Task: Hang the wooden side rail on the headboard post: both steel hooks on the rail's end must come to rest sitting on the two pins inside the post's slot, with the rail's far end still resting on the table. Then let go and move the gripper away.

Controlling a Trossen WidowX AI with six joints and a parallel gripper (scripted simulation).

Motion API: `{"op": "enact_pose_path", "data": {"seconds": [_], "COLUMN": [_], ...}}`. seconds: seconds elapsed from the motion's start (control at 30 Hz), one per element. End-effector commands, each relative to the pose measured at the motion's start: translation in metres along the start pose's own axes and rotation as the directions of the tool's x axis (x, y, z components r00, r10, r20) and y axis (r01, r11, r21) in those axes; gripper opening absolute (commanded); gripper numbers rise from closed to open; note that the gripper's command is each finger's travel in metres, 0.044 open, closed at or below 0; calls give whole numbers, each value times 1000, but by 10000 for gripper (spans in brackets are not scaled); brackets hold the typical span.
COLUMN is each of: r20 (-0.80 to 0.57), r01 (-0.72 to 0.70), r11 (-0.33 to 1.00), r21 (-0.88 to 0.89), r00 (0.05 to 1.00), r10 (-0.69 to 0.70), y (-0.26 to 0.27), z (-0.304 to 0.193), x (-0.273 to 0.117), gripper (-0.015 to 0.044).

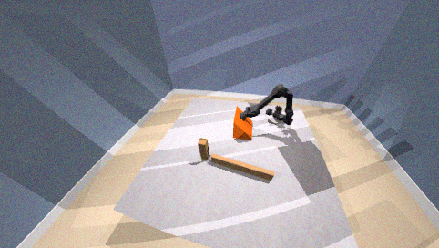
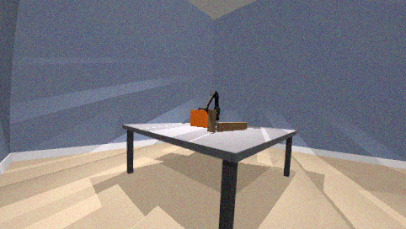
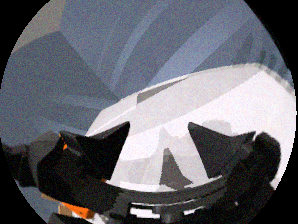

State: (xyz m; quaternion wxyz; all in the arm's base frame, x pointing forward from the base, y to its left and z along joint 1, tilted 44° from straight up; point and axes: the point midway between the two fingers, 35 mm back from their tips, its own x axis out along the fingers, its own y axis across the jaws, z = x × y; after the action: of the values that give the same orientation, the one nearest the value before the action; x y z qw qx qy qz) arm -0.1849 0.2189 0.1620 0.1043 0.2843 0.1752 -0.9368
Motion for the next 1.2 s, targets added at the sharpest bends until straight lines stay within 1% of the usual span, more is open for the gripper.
{"op": "enact_pose_path", "data": {"seconds": [0.0, 0.13, 0.27, 0.4, 0.53, 0.67, 0.73, 0.93, 1.17], "r20": [-56, -122, -209, -307, -413, -500, -564, -653, -773], "r01": [105, 242, 401, 553, 687, 776, 816, 855, 876], "r11": [993, 962, 896, 799, 681, 548, 498, 479, 477], "r21": [50, 126, 191, 236, 255, 311, 295, 198, 66], "r00": [993, 966, 909, 822, 714, 624, 569, 480, 347], "r10": [-102, -227, -362, -479, -566, -601, -598, -586, -531], "y": [-16, -31, -42, -45, -38, -22, -6, 32, 114], "z": [-12, -29, -52, -75, -100, -131, -149, -196, -254], "x": [-22, -55, -99, -147, -196, -230, -248, -281, -321], "gripper": [440, 440, 440, 440, 440, 440, 440, 440, 440]}}
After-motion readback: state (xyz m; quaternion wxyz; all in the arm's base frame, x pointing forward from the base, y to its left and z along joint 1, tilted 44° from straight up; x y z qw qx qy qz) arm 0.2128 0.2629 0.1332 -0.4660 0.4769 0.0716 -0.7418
